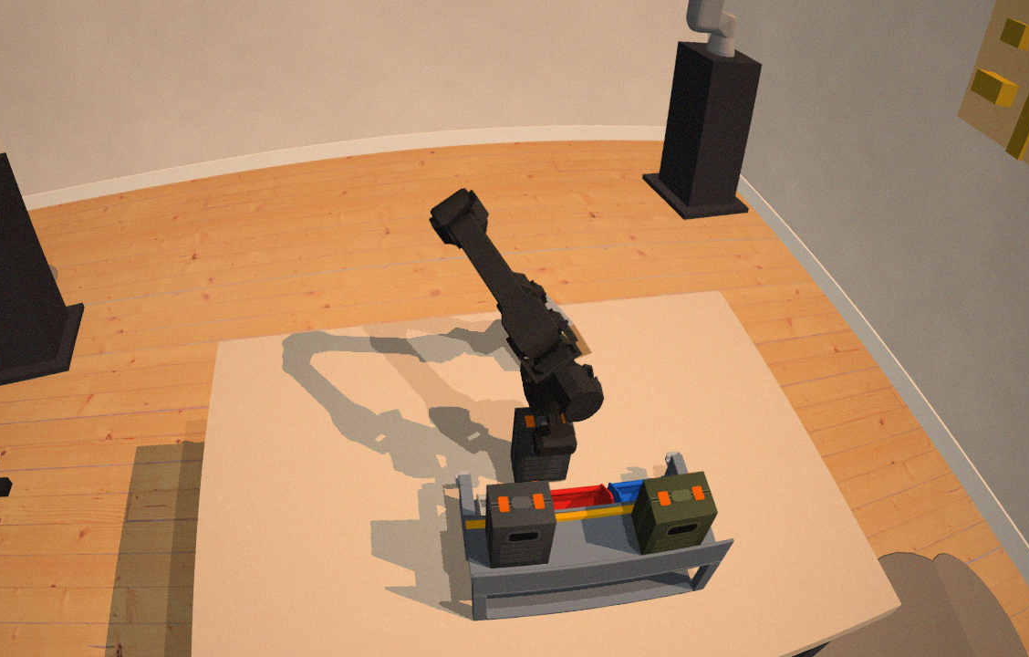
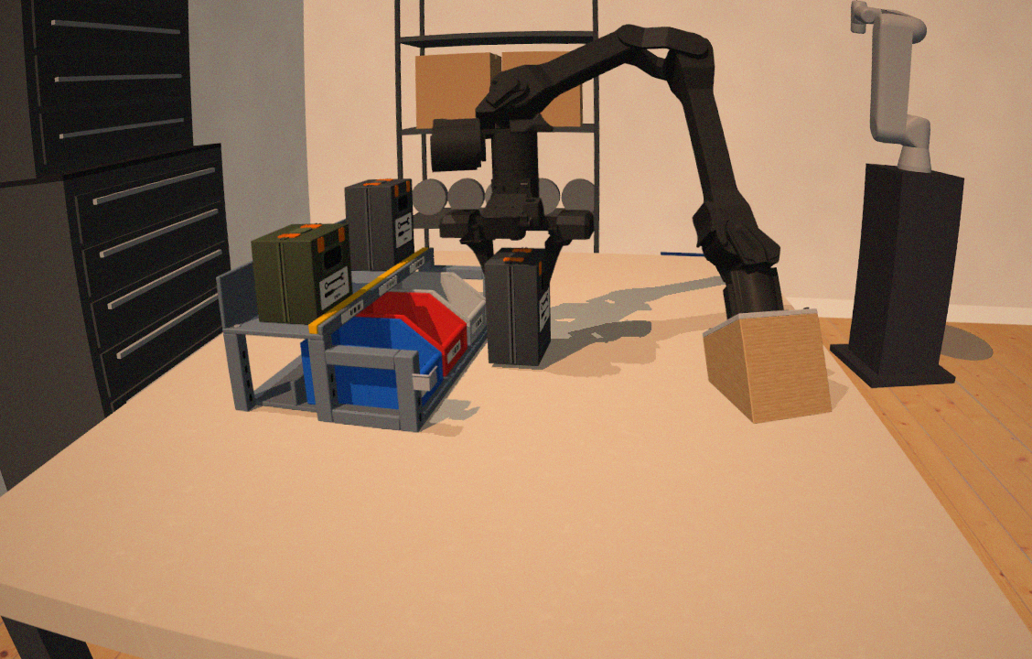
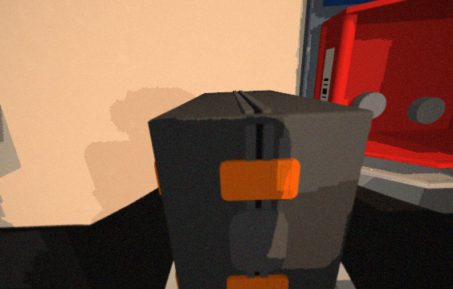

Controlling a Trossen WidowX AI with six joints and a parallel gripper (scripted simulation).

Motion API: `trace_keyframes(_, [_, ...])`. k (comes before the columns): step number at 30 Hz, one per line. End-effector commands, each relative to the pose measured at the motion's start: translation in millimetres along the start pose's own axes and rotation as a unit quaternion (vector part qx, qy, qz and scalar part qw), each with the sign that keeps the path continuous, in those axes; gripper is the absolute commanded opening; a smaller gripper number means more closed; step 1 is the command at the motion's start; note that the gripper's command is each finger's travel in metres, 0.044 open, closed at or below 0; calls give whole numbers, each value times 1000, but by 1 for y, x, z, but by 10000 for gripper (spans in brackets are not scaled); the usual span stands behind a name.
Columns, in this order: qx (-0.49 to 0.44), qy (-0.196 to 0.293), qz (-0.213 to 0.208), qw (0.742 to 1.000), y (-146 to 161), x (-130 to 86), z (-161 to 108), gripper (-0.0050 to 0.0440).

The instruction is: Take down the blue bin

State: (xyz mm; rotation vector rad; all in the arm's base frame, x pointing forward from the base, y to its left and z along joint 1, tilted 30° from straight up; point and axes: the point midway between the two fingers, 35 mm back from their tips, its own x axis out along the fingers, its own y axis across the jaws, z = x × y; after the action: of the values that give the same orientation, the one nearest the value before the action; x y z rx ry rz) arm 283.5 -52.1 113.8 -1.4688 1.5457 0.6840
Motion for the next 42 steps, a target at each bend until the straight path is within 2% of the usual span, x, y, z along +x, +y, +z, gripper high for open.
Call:
trace_keyframes(1, [4, -7, -18, 1000, -3, -10, -4, 0])
trace_keyframes(4, [4, -7, -18, 1000, -3, -10, -4, 0])
trace_keyframes(9, [4, -6, -18, 1000, 3, -15, -56, 0])
trace_keyframes(21, [4, -6, -18, 1000, 3, -15, -56, 0])
trace_keyframes(22, [1, -2, -9, 1000, 6, -11, -61, 0])
trace_keyframes(26, [3, -4, -18, 1000, 5, -23, -88, 0])
trace_keyframes(38, [3, -4, -18, 1000, 5, -23, -88, 0])
trace_keyframes(39, [0, -2, -7, 1000, 8, -17, -84, 0])
trace_keyframes(42, [3, -3, -16, 1000, 4, -23, -82, 0])
